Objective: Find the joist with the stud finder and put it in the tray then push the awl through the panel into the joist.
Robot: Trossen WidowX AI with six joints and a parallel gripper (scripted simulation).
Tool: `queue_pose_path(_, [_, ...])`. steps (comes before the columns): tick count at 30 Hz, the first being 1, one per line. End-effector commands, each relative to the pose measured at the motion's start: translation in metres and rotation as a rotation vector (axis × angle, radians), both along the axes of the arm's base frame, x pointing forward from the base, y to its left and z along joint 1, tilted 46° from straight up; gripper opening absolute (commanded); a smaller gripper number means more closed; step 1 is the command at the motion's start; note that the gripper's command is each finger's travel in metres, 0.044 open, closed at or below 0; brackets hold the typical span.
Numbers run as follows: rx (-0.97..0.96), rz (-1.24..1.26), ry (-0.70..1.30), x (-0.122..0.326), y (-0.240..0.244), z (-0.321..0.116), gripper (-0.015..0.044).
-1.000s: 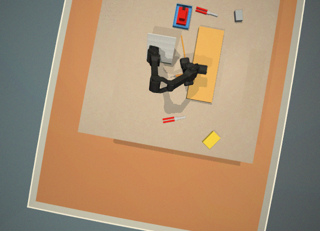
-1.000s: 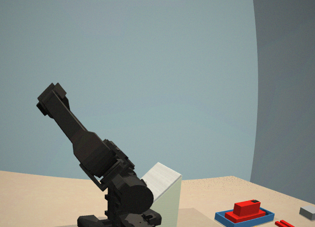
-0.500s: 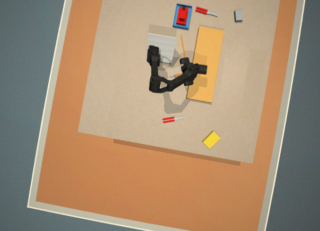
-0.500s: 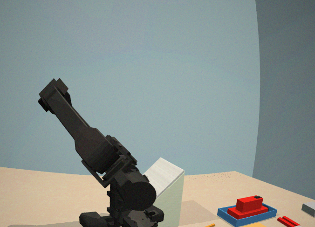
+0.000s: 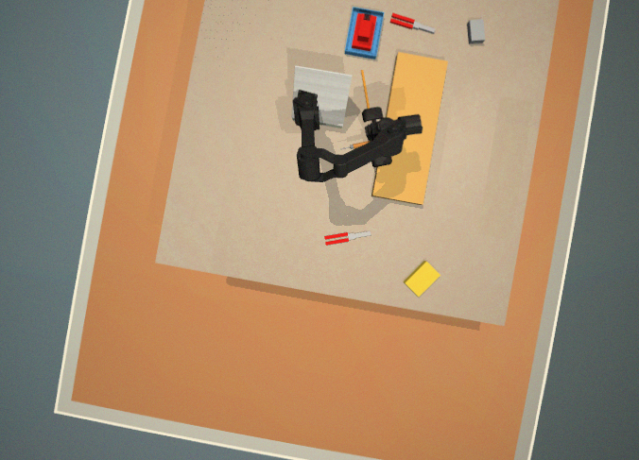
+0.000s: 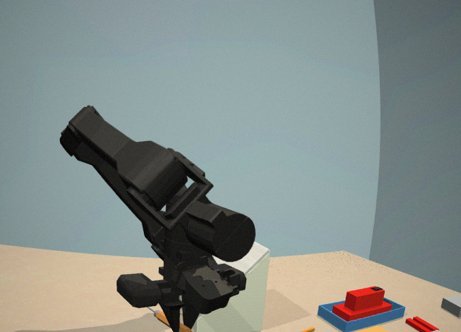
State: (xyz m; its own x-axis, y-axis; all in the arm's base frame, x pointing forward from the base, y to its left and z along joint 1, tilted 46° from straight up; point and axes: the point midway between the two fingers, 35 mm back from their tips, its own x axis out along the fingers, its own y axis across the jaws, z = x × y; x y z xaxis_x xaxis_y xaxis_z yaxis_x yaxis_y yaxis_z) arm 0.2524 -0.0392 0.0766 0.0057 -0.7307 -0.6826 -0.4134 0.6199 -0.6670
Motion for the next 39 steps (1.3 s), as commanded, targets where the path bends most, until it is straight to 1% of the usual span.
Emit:
queue_pose_path(1, [0.008,0.001,-0.018,0.0,0.017,0.018,0.0])
queue_pose_path(7, [-0.002,-0.001,-0.018,-0.008,0.038,0.043,0.0])
queue_pose_path(10, [-0.004,-0.001,-0.017,-0.008,0.039,0.044,0.0])
queue_pose_path(12, [0.008,0.008,0.014,-0.008,0.038,0.036,0.0])
queue_pose_path(20, [0.259,0.098,0.194,0.0,0.063,0.005,0.0])
queue_pose_path(26, [0.458,0.205,0.289,0.011,0.085,-0.013,0.0])
queue_pose_path(33, [0.688,0.377,0.354,0.027,0.112,-0.029,0.0])
queue_pose_path(39, [0.874,0.562,0.368,0.044,0.136,-0.037,0.0])
